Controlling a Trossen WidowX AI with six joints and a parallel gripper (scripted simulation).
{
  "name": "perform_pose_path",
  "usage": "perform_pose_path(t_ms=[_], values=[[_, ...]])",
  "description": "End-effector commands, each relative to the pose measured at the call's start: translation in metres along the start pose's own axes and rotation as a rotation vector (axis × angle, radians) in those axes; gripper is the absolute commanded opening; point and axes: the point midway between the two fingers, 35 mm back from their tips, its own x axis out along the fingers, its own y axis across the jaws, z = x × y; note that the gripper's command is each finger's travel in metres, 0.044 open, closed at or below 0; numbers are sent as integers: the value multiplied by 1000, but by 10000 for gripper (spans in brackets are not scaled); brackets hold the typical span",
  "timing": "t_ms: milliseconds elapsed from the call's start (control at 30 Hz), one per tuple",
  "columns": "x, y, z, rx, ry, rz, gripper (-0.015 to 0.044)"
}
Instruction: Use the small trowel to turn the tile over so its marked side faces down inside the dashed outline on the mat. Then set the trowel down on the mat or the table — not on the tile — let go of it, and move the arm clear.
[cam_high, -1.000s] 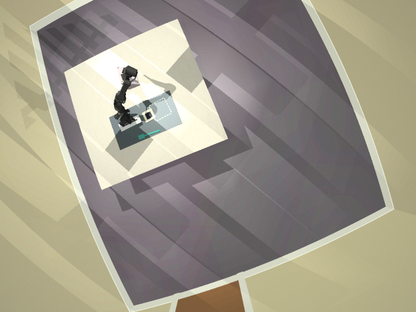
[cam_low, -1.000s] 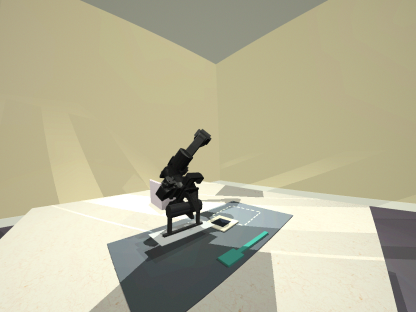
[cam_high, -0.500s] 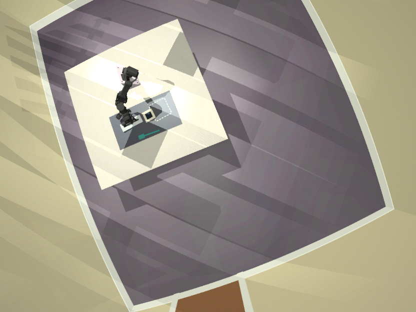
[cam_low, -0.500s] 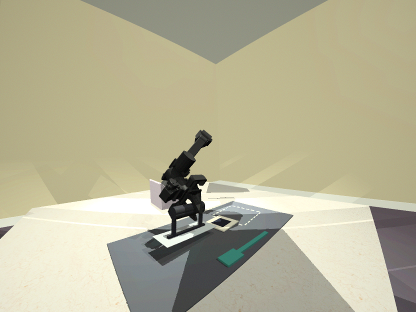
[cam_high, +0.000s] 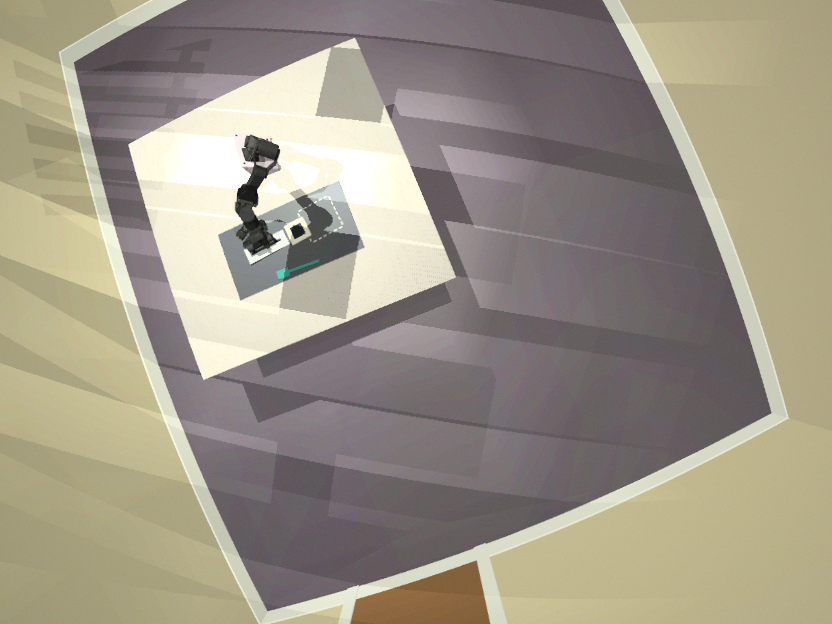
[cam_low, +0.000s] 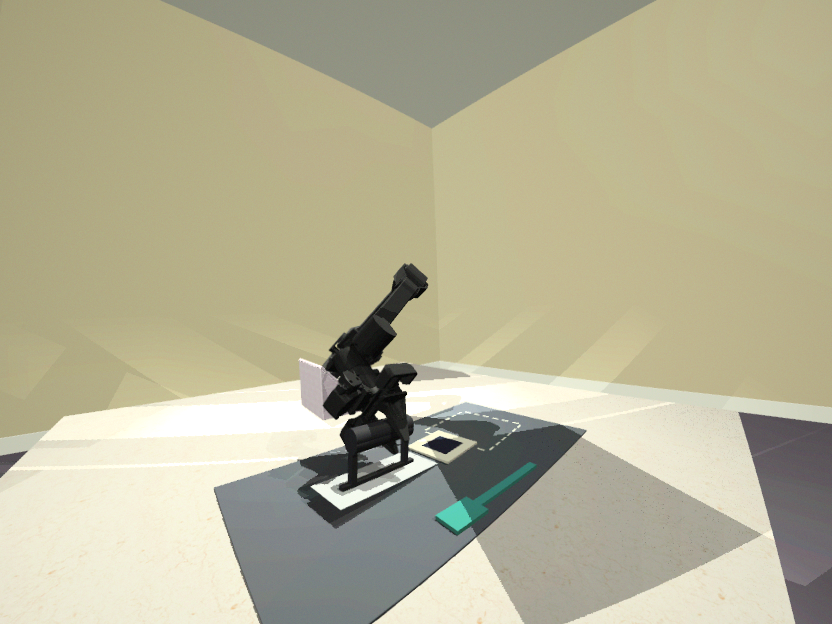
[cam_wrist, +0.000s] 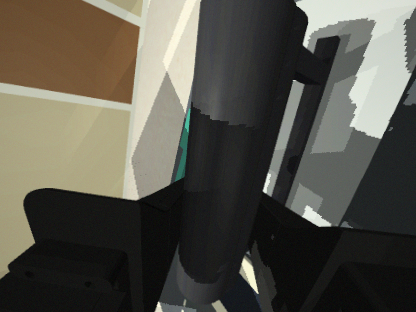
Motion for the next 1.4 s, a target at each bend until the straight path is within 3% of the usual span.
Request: perform_pose_path(t_ms=[0, 1367], values=[[2, -2, 0, 1, -8, 9, 0], [-7, 9, -45, 71, 50, 9, 0]])
